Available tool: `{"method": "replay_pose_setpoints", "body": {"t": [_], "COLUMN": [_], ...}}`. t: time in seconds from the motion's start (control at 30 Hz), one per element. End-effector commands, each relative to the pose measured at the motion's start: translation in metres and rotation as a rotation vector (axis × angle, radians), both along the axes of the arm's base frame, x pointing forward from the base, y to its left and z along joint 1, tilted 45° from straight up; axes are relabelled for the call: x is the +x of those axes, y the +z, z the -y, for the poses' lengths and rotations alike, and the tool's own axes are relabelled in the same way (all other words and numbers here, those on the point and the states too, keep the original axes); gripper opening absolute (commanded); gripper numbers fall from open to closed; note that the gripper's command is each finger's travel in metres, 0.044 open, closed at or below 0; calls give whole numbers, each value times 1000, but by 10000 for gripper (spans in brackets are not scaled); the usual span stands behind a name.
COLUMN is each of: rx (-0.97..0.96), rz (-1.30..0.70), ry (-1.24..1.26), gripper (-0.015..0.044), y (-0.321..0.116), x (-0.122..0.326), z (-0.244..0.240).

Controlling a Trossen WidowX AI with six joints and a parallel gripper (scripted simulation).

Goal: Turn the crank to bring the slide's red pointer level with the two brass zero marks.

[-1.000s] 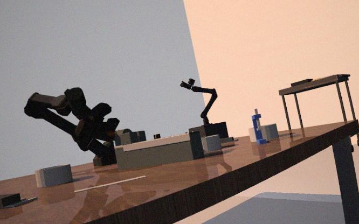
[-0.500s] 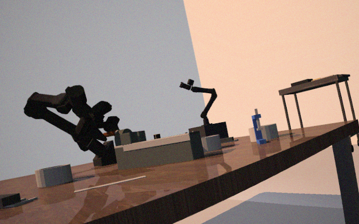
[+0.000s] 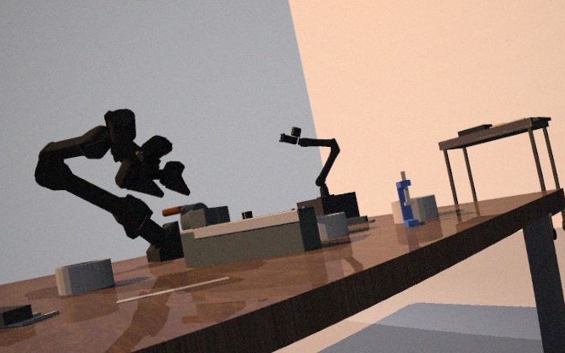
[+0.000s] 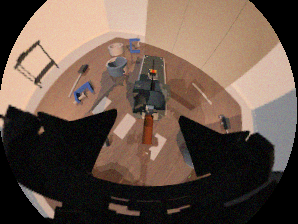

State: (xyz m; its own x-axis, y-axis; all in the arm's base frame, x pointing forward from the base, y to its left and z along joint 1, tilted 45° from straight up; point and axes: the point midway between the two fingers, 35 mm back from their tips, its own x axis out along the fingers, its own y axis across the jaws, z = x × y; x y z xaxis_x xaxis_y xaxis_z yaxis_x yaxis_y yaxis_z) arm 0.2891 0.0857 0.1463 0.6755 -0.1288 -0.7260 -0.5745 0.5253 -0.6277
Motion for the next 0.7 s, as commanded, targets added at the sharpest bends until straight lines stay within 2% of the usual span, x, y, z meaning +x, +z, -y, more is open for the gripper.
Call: {"method": "replay_pose_setpoints", "body": {"t": [0.0, 0.2, 0.67], "rx": [5, 7, 78], "rz": [6, 12, 171], "ry": [2, -7, -225], "gripper": [440, 440, 440], "y": [16, 27, 10], "x": [-2, -2, 53], "z": [-15, -29, -68]}}
